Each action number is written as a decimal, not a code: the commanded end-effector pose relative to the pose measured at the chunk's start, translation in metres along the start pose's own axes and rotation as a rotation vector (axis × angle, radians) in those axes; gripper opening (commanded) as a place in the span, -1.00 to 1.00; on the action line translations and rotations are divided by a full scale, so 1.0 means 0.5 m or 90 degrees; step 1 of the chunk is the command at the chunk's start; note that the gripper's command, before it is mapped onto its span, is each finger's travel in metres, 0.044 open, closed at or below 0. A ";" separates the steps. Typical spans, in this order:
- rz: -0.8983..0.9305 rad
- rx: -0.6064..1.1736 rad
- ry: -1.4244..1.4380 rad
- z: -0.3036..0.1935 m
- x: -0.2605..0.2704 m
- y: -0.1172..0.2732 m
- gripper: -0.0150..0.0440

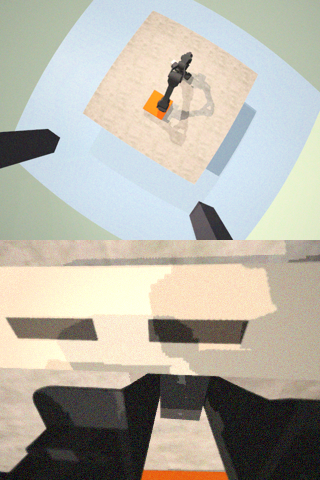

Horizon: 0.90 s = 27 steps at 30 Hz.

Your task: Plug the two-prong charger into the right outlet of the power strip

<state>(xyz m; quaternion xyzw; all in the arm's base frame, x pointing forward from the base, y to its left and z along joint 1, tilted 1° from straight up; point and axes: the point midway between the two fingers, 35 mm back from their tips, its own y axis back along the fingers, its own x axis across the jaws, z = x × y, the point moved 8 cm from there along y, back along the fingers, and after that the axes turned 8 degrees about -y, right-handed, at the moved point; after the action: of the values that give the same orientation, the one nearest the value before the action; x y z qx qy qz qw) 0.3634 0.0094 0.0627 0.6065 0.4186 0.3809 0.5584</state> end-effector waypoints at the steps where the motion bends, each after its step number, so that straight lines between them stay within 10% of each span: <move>1: 0.000 0.000 0.000 0.000 0.000 0.000 -0.49; 10: 0.000 0.000 0.000 0.000 0.000 0.000 -0.49; 27: 0.000 0.000 0.000 0.000 0.000 0.000 1.00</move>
<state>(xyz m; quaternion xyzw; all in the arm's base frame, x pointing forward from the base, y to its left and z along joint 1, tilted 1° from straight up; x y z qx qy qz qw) 0.3632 0.0094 0.0627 0.6068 0.4190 0.3805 0.5581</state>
